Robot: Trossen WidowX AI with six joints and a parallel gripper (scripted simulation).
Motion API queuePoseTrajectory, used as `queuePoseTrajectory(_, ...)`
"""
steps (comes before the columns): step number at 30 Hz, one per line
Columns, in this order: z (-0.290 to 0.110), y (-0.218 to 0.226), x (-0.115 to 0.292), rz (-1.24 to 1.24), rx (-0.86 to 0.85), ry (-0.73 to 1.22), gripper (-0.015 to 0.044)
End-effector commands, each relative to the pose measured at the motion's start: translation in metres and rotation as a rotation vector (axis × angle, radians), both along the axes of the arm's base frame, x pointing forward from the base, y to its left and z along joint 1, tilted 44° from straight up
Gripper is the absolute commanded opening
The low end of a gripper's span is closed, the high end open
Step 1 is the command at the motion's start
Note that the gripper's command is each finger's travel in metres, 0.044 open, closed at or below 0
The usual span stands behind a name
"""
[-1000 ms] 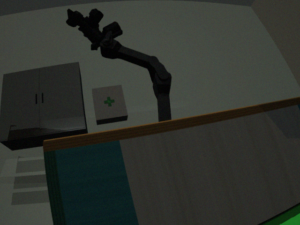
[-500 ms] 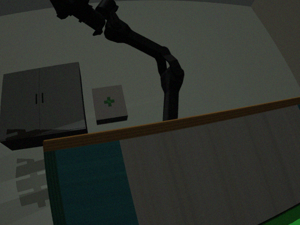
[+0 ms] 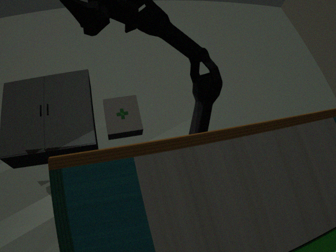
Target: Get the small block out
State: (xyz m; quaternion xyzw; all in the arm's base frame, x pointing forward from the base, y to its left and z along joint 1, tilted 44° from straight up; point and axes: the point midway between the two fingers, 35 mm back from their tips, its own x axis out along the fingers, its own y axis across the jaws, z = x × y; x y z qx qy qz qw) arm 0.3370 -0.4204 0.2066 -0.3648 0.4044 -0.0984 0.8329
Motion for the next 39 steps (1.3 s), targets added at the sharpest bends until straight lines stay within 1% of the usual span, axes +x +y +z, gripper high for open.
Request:
queuePoseTrajectory(1,-0.029,0.067,0.024,0.201,0.070,0.134,0.0400)
queuePoseTrajectory(6,-0.054,0.139,0.036,0.423,0.134,0.269,0.0400)
queuePoseTrajectory(11,-0.075,0.215,0.034,0.661,0.196,0.402,0.0400)
queuePoseTrajectory(16,-0.089,0.290,0.016,0.916,0.260,0.533,0.0400)
queuePoseTrajectory(22,-0.096,0.371,-0.025,1.232,0.341,0.686,0.0400)
queuePoseTrajectory(24,-0.096,0.380,-0.031,1.268,0.351,0.703,0.0400)
queuePoseTrajectory(39,-0.100,0.384,-0.031,1.268,0.351,0.703,0.0400)
